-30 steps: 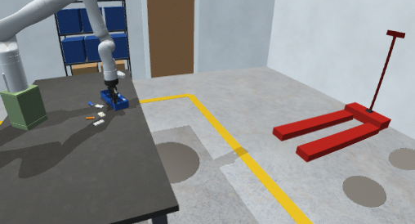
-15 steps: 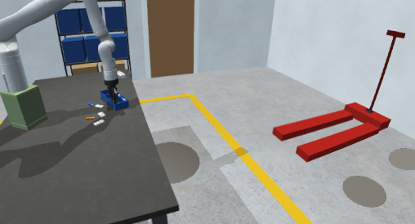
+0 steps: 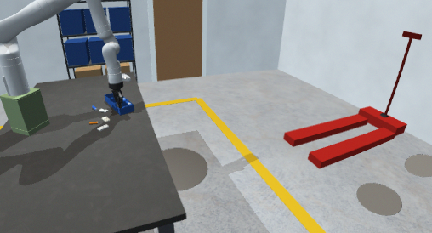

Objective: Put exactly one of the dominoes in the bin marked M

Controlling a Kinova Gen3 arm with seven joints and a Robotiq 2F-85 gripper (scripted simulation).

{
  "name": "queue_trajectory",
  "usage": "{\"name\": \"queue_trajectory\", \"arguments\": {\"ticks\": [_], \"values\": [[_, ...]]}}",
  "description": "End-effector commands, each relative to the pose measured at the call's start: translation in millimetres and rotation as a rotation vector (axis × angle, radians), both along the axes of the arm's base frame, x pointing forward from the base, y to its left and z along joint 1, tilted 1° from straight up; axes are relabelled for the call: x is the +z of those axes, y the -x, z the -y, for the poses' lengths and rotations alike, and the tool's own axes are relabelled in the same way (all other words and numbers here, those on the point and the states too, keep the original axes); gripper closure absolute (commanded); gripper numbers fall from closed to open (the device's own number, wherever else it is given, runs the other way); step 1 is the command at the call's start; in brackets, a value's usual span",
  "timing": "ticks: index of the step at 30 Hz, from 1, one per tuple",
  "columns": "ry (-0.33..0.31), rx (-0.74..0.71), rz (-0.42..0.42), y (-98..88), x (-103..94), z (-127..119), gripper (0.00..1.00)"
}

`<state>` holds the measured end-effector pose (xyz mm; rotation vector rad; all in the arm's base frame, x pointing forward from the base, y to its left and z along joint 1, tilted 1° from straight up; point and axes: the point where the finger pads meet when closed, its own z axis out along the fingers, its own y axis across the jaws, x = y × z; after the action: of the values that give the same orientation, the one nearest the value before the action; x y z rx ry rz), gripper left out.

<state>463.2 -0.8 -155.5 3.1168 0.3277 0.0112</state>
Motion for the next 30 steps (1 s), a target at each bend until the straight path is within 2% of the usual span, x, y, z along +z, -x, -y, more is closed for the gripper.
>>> {"name": "queue_trajectory", "arguments": {"ticks": [1,19,28,30], "values": [[0.000,0.000,0.002,-0.8,0.8,0.0,0.91],[0.000,0.000,0.002,-0.6,18.0,-0.1,0.91],[0.000,0.000,0.002,-0.5,30.0,-0.2,0.91],[0.000,0.000,0.002,-0.4,38.0,-0.3,0.91]]}}
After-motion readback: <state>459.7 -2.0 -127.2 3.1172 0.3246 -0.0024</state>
